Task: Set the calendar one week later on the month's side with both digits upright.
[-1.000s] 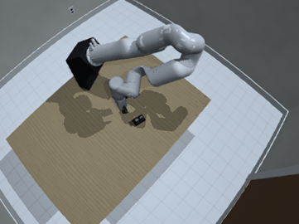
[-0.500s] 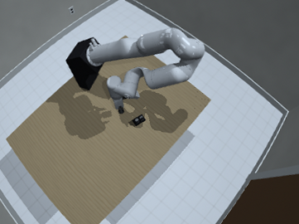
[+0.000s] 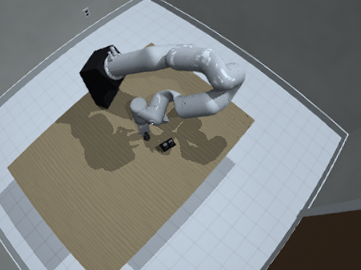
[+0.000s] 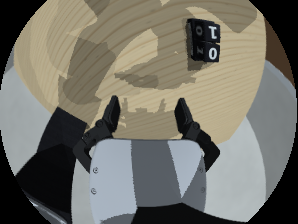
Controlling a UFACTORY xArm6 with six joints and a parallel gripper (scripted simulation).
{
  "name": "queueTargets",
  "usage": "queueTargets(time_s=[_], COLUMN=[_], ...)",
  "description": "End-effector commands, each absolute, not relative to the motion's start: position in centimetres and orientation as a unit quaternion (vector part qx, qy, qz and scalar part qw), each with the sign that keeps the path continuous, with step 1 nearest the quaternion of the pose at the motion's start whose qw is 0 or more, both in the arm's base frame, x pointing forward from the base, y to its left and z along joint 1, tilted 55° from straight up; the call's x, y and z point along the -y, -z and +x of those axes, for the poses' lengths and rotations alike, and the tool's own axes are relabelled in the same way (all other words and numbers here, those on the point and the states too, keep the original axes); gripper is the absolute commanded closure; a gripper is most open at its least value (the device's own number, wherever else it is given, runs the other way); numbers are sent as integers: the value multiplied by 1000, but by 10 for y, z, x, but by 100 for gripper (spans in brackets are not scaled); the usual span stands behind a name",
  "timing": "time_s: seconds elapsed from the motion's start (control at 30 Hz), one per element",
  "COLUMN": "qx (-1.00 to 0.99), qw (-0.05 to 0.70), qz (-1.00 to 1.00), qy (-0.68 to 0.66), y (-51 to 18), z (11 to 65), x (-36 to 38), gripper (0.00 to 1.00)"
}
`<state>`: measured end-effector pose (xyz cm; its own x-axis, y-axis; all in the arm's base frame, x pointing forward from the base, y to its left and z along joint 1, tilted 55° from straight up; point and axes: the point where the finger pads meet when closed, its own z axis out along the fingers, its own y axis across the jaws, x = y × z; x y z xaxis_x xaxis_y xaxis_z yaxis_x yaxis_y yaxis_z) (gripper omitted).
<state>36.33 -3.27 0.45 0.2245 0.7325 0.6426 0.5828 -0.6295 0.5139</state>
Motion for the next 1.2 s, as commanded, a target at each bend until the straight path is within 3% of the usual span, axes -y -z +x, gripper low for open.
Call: queueTargets(time_s=[0.0, 1.17], qx=[-422, -422], qw=[82, 82], qz=[778, 778], qy=[-457, -457], y=[2, 23], z=[371, 401], x=[31, 21], gripper=[0, 0])
